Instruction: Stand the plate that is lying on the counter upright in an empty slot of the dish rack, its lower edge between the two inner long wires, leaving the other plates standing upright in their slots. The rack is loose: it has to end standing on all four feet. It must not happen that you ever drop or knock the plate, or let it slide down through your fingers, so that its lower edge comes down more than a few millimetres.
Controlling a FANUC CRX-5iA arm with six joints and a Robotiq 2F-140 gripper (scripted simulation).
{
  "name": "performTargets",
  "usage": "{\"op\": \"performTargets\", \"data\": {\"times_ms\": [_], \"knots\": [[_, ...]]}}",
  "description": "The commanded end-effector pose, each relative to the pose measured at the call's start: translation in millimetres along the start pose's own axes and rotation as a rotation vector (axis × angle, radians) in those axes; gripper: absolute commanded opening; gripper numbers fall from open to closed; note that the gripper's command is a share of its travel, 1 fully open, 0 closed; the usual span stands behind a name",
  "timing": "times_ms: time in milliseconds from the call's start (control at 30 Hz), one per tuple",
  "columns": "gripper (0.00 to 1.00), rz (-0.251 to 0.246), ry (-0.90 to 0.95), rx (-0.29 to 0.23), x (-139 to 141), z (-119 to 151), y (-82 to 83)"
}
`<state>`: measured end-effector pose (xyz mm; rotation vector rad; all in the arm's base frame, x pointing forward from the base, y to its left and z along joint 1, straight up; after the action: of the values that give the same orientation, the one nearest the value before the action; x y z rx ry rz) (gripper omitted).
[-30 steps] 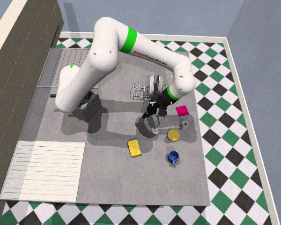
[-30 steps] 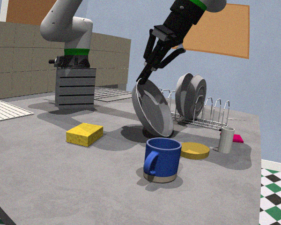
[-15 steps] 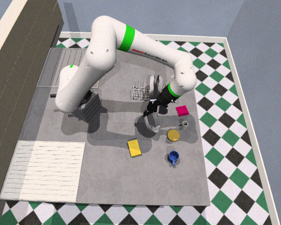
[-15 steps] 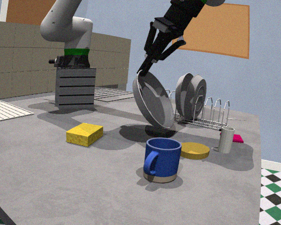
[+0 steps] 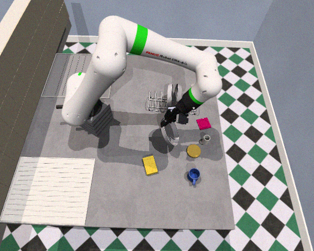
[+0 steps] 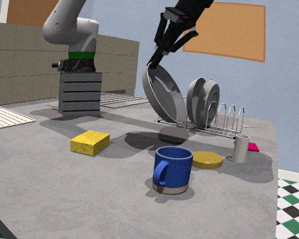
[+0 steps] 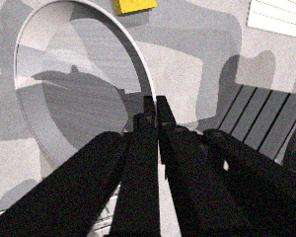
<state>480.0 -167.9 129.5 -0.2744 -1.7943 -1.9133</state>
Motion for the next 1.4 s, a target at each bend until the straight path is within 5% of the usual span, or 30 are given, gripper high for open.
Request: {"op": "performTargets", "data": {"times_ms": [0,1367], "knots": [[0.1,-0.001,0.0,0.001,6.3,1.3,12.2],[0.1,-0.001,0.0,0.001,57.9,13.3,107.6]]}}
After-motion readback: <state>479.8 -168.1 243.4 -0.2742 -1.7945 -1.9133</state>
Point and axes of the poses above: the point where the finger pads meet when closed, its own y axis back along the fingers, its own x axis across the jaws, z = x × y, the point moved 8 cm from there along y, back along the fingers, and after that the axes turned 13 degrees about y, right-handed, at the moved point
